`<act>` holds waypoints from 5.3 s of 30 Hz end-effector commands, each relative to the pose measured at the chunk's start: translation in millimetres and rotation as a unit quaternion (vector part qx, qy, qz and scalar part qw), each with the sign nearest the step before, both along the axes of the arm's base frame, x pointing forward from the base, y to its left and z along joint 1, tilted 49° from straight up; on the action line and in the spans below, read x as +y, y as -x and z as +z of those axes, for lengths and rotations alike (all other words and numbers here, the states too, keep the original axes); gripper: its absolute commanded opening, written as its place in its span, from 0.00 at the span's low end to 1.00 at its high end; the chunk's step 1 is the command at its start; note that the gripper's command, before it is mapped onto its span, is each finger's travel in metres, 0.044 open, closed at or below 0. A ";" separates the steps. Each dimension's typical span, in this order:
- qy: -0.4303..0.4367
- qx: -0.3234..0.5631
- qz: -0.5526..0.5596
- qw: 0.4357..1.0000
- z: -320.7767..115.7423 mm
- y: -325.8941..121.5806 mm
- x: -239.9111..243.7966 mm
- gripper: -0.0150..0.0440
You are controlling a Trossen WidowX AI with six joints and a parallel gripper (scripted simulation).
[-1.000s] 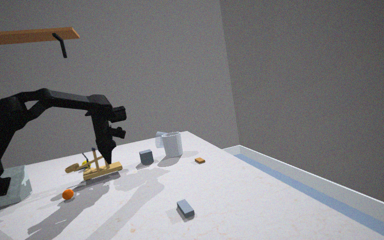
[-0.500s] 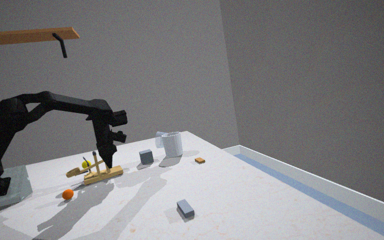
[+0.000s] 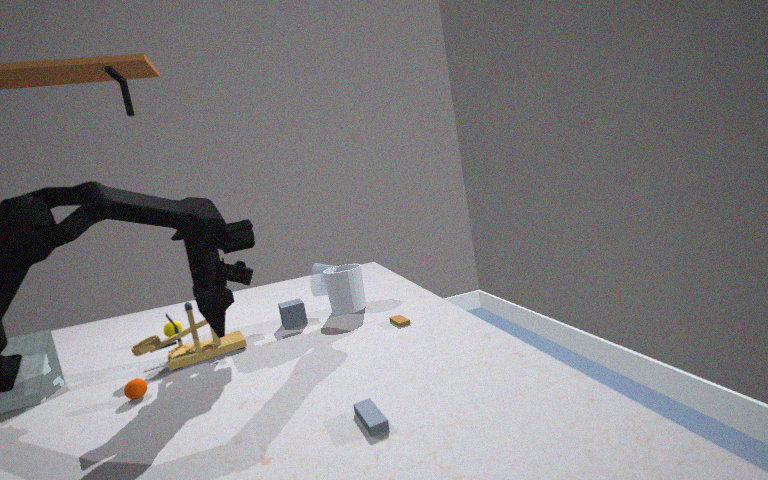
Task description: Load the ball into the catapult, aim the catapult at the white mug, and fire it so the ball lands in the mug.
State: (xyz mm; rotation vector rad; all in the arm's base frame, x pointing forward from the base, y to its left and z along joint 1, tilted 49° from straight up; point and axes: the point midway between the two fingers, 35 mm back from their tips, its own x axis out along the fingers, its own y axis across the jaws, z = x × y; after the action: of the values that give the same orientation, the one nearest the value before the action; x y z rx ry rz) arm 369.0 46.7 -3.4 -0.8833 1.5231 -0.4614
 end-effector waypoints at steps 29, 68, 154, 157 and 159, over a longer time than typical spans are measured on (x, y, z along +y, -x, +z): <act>0.000 -0.001 0.005 1.000 30.0 3.9 35.5 1.00; -0.001 -0.003 0.004 1.000 -1.6 0.4 -0.6 0.73; -0.002 -0.001 0.013 1.000 55.2 4.6 68.6 1.00; 0.000 0.000 0.007 1.000 60.2 6.2 72.9 1.00; 0.000 0.000 0.006 1.000 59.6 6.1 72.1 1.00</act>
State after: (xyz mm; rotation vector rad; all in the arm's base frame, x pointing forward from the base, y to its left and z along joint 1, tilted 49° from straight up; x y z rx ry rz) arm 363.0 115.5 54.7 -0.8998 1.5195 -0.4521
